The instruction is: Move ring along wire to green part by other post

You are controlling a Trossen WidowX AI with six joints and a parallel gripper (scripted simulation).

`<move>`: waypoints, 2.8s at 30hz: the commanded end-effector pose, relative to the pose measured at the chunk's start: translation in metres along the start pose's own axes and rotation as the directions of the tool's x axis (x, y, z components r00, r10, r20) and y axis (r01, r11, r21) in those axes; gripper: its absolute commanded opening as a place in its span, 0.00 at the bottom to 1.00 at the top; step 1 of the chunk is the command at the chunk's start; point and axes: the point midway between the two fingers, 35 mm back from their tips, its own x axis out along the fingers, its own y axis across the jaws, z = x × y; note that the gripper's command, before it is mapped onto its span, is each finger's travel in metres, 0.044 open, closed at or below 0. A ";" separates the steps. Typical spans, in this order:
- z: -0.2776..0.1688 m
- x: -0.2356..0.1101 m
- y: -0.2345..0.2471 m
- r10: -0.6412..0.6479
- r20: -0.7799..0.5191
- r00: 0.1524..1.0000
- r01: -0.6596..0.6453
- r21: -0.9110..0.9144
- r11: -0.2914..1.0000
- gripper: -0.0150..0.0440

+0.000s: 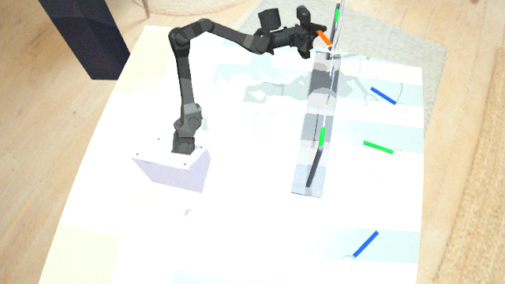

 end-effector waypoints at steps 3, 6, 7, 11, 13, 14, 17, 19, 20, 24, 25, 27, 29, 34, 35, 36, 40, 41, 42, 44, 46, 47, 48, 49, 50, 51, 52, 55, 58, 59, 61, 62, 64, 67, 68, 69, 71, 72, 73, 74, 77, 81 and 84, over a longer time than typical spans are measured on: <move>0.002 -0.004 -0.025 -0.083 -0.012 0.996 0.081 -0.135 0.988 0.00; 0.004 -0.007 -0.035 -0.121 -0.014 0.993 0.116 -0.199 0.973 0.00; 0.005 -0.007 -0.039 -0.134 -0.015 0.991 0.128 -0.220 0.967 0.00; 0.009 -0.011 -0.052 -0.185 -0.012 0.983 0.172 -0.304 0.937 0.00; 0.011 -0.014 -0.059 -0.210 -0.009 0.978 0.194 -0.345 0.918 0.00; 0.013 -0.015 -0.062 -0.222 -0.008 0.975 0.204 -0.365 0.908 0.00; 0.017 -0.019 -0.071 -0.259 -0.001 0.966 0.234 -0.425 0.875 0.00; 0.020 -0.021 -0.077 -0.283 0.006 0.959 0.253 -0.463 0.849 0.00; 0.022 -0.023 -0.080 -0.295 0.009 0.956 0.262 -0.482 0.836 0.00; 0.029 -0.028 -0.091 -0.340 0.025 0.940 0.297 -0.553 0.778 0.00; 0.031 -0.030 -0.094 -0.351 0.030 0.936 0.304 -0.570 0.763 0.00; 0.035 -0.033 -0.099 -0.372 0.040 0.927 0.319 -0.603 0.731 0.00; 0.040 -0.036 -0.104 -0.392 0.050 0.918 0.333 -0.634 0.698 0.00; 0.051 -0.044 -0.114 -0.438 0.079 0.895 0.362 -0.703 0.612 0.00; 0.053 -0.045 -0.116 -0.446 0.085 0.891 0.366 -0.715 0.595 0.00; 0.056 -0.047 -0.118 -0.454 0.091 0.886 0.371 -0.726 0.578 0.00; 0.065 -0.053 -0.124 -0.482 0.115 0.869 0.386 -0.767 0.512 0.00; 0.067 -0.054 -0.125 -0.488 0.121 0.865 0.389 -0.776 0.497 0.00; 0.069 -0.056 -0.126 -0.494 0.127 0.860 0.392 -0.784 0.481 0.00; 0.073 -0.059 -0.128 -0.504 0.138 0.853 0.396 -0.799 0.452 0.00; 0.077 -0.061 -0.130 -0.513 0.148 0.846 0.400 -0.811 0.426 0.00; 0.079 -0.062 -0.131 -0.517 0.153 0.842 0.402 -0.817 0.413 0.00; 0.081 -0.064 -0.132 -0.521 0.158 0.839 0.403 -0.823 0.401 0.00; 0.084 -0.066 -0.133 -0.526 0.164 0.834 0.405 -0.830 0.383 0.00; 0.086 -0.067 -0.133 -0.530 0.169 0.831 0.407 -0.835 0.371 0.00; 0.088 -0.068 -0.134 -0.533 0.173 0.828 0.408 -0.839 0.361 0.00; 0.090 -0.069 -0.134 -0.535 0.177 0.826 0.408 -0.842 0.352 0.00; 0.094 -0.072 -0.136 -0.541 0.186 0.820 0.410 -0.850 0.330 0.00; 0.099 -0.074 -0.137 -0.546 0.193 0.815 0.412 -0.857 0.311 0.00; 0.100 -0.075 -0.137 -0.547 0.195 0.814 0.412 -0.858 0.307 0.00; 0.102 -0.077 -0.138 -0.549 0.198 0.812 0.412 -0.861 0.299 0.00; 0.104 -0.077 -0.138 -0.550 0.200 0.811 0.413 -0.862 0.295 0.00; 0.106 -0.079 -0.139 -0.552 0.203 0.809 0.413 -0.864 0.288 0.00; 0.109 -0.081 -0.140 -0.554 0.206 0.807 0.413 -0.867 0.280 0.00; 0.110 -0.081 -0.140 -0.554 0.207 0.806 0.414 -0.867 0.277 0.00; 0.111 -0.082 -0.141 -0.555 0.208 0.805 0.414 -0.868 0.274 0.00; 0.114 -0.083 -0.141 -0.556 0.211 0.804 0.414 -0.870 0.269 0.00; 0.115 -0.084 -0.141 -0.557 0.212 0.803 0.414 -0.871 0.266 0.00; 0.116 -0.085 -0.142 -0.557 0.213 0.802 0.414 -0.871 0.263 0.00; 0.117 -0.086 -0.142 -0.558 0.215 0.801 0.414 -0.873 0.259 0.00; 0.121 -0.088 -0.143 -0.561 0.220 0.798 0.415 -0.876 0.246 0.00; 0.126 -0.091 -0.144 -0.566 0.230 0.792 0.415 -0.882 0.222 0.00; 0.131 -0.094 -0.145 -0.570 0.240 0.785 0.415 -0.888 0.198 0.00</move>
